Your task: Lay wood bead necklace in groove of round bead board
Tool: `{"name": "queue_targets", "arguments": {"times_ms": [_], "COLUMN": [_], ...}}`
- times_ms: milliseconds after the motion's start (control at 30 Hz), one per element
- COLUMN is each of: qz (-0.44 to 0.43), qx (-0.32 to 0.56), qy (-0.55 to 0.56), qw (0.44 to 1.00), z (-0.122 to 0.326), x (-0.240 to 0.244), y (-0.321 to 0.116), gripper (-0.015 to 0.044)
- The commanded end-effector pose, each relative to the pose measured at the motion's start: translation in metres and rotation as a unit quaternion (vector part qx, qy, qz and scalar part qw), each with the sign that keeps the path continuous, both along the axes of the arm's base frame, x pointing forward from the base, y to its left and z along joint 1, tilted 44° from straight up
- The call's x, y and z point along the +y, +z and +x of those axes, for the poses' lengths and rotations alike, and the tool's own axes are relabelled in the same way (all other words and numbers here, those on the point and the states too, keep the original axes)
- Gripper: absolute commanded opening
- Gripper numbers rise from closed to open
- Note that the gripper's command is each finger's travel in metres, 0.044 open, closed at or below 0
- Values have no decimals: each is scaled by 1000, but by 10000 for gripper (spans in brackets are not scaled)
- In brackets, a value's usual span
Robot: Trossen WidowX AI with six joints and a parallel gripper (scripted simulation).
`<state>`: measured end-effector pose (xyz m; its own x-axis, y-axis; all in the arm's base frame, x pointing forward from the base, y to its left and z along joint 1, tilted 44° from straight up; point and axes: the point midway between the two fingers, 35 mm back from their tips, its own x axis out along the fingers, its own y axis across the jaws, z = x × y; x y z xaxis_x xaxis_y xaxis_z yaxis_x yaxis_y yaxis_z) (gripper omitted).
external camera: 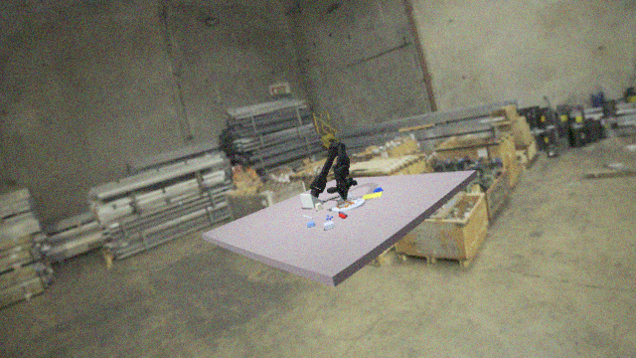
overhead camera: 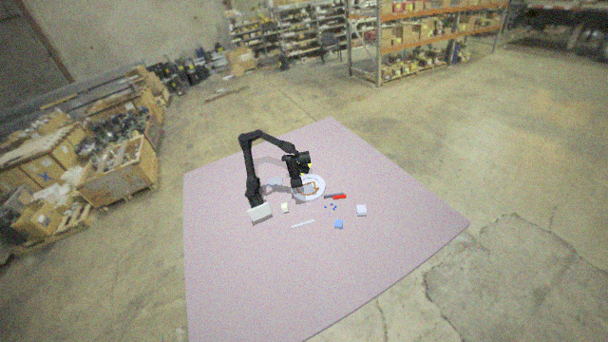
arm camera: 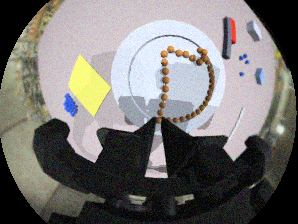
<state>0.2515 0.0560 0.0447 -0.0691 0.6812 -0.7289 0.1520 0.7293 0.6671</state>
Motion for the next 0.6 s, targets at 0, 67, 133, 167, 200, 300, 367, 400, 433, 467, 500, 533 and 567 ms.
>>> {"name": "queue_targets", "arguments": {"times_ms": [0,67,133,167,200,300,367,400,433,467,500,533,567], "qz": [2,2,3,3,3,0,0,0,0,0,0,0,0], "qx": [3,3,3,3,3,1,1,1,1,1,1,1,1], "qy": [-2,-2,-2,-2,-2,-1,-1,-1,-1,-1,-1,-1,-1], "qw": [1000,1000,1000,1000,1000,1000,1000,1000,1000,1000,1000,1000,1000], "z": [-2,-2,-3,-3,-3,-2,-2,-2,-2,-2,-2,-2,-2], "x": [2,3,5,6,7,5,5,5,5,5,5,5,5], "y": [1,-1,-3,-4,-5,-3,-3,-3,-3,-3,-3,-3,-3], "gripper": [0,0,0,0,0,26,79,105,131,157,184,210,236]}}
